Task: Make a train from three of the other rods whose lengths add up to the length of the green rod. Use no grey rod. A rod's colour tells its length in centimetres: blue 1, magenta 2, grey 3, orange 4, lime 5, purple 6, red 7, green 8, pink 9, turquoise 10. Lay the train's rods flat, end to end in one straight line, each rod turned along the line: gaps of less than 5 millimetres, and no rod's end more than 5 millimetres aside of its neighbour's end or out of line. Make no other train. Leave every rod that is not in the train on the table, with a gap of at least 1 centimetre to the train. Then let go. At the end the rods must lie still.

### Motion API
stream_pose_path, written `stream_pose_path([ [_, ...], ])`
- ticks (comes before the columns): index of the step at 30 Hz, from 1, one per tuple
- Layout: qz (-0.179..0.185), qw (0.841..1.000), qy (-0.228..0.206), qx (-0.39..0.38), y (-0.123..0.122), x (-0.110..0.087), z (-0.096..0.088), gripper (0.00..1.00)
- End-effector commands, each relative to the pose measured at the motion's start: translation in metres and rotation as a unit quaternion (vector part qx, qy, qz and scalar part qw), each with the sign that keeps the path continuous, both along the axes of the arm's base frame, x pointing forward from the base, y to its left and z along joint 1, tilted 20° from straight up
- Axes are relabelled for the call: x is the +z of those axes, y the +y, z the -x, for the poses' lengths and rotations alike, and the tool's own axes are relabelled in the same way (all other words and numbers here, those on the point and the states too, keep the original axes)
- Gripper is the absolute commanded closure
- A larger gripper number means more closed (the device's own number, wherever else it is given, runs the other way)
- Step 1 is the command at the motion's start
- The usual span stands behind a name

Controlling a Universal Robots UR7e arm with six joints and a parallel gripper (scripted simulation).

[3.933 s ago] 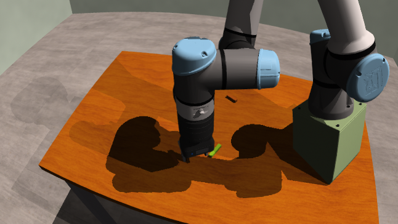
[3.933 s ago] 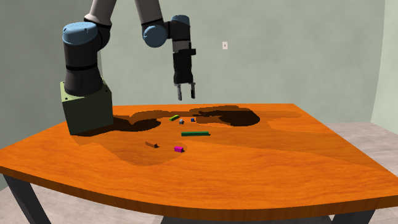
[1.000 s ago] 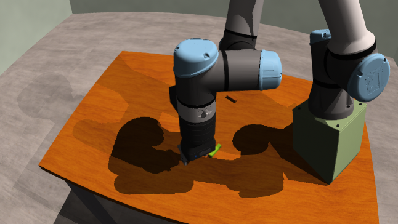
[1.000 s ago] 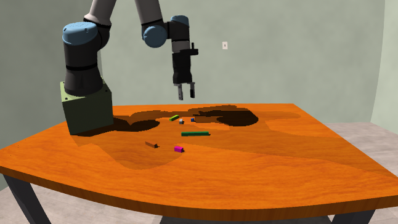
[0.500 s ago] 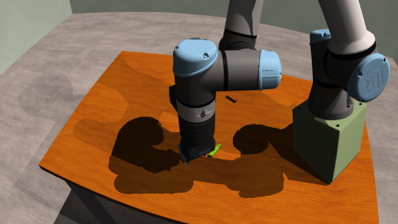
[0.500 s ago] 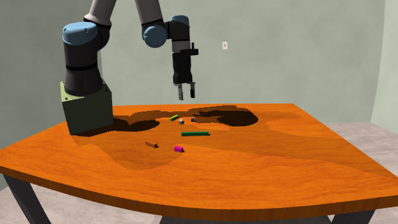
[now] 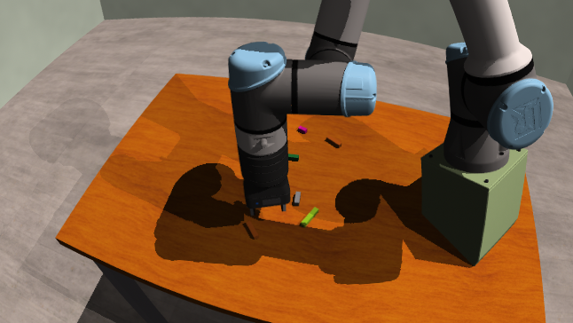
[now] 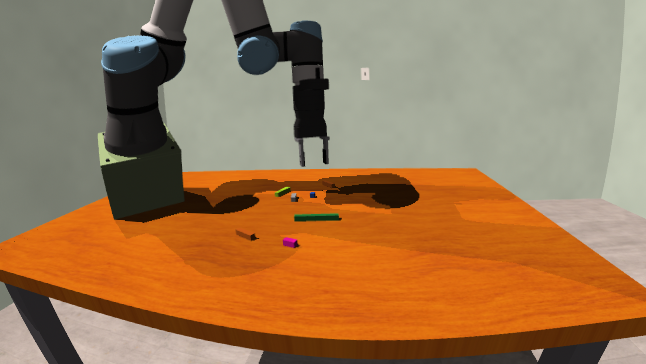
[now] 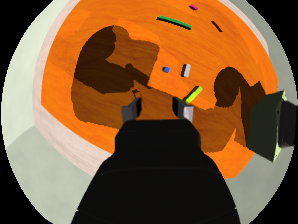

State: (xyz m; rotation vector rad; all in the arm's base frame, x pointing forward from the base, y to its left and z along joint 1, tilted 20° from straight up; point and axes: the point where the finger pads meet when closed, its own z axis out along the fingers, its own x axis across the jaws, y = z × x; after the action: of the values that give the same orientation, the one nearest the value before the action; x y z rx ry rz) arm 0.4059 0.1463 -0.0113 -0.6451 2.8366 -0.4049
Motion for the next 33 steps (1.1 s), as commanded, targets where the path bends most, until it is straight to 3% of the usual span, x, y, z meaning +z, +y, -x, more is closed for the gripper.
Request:
stream_pose_path([
  [1,-0.018,0.998,-0.014,-0.063,-0.015,0.006,-0.012,0.00],
  [9,-0.053,0.979,-0.043,-0.191,-0.047,0.019,-0.033,0.00],
  [17,-0.086,0.944,-0.072,-0.312,-0.081,0.032,-0.051,0.00],
  [19,-0.086,0.944,-0.072,-0.312,-0.081,0.032,-0.051,0.00],
  [21,-0.100,0.923,-0.084,-0.362,-0.096,0.038,-0.058,0.00],
  [33,-0.142,0.835,-0.124,-0.517,-0.147,0.059,-0.076,0.00],
])
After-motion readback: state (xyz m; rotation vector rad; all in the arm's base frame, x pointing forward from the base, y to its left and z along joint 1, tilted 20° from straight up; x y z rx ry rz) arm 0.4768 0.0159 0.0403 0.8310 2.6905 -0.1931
